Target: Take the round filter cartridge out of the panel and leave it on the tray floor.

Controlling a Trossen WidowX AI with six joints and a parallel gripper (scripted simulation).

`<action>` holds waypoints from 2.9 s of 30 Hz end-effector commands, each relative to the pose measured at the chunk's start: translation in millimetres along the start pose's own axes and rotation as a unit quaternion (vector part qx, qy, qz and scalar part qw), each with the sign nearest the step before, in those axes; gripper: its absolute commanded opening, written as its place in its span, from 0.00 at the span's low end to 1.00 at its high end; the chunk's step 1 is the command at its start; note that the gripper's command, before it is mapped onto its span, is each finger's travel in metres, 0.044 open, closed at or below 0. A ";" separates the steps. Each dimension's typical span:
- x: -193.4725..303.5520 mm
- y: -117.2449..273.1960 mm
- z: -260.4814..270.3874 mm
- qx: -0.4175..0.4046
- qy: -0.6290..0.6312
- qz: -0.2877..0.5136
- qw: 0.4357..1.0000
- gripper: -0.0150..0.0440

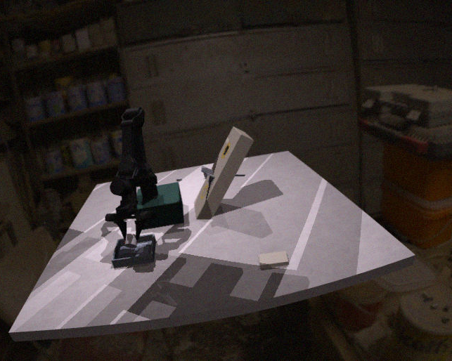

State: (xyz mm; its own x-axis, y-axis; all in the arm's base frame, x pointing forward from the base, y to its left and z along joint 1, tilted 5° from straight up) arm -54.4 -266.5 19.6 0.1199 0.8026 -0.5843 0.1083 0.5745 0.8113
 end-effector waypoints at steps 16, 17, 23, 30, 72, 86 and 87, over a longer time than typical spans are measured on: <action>8.8 -8.3 0.6 0.000 0.000 0.003 1.000 0.79; 8.8 -8.3 0.6 0.000 0.000 0.003 1.000 0.83; 8.8 -8.3 0.6 0.000 0.000 0.003 1.000 1.00; -23.4 44.7 -1.3 -0.001 0.000 0.004 1.000 1.00; -19.9 40.3 -1.6 0.001 -0.001 0.006 1.000 1.00; -19.9 40.3 -1.6 0.001 -0.001 0.006 1.000 1.00; -19.9 40.3 -1.6 0.001 -0.001 0.006 1.000 1.00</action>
State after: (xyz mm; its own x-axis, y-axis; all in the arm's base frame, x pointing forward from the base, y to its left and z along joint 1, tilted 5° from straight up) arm -53.9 -259.1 64.3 0.1238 0.8088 -0.5750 0.1087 0.5649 0.8180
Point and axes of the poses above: the point midway between the two fingers, 35 mm back from their tips, its own y axis back along the fingers, its own z axis across the jaws, x = y × z, the point moved 1 cm from there along y, back along the fingers, and after that the axes turned 3 degrees about y, right-handed, at the moved point
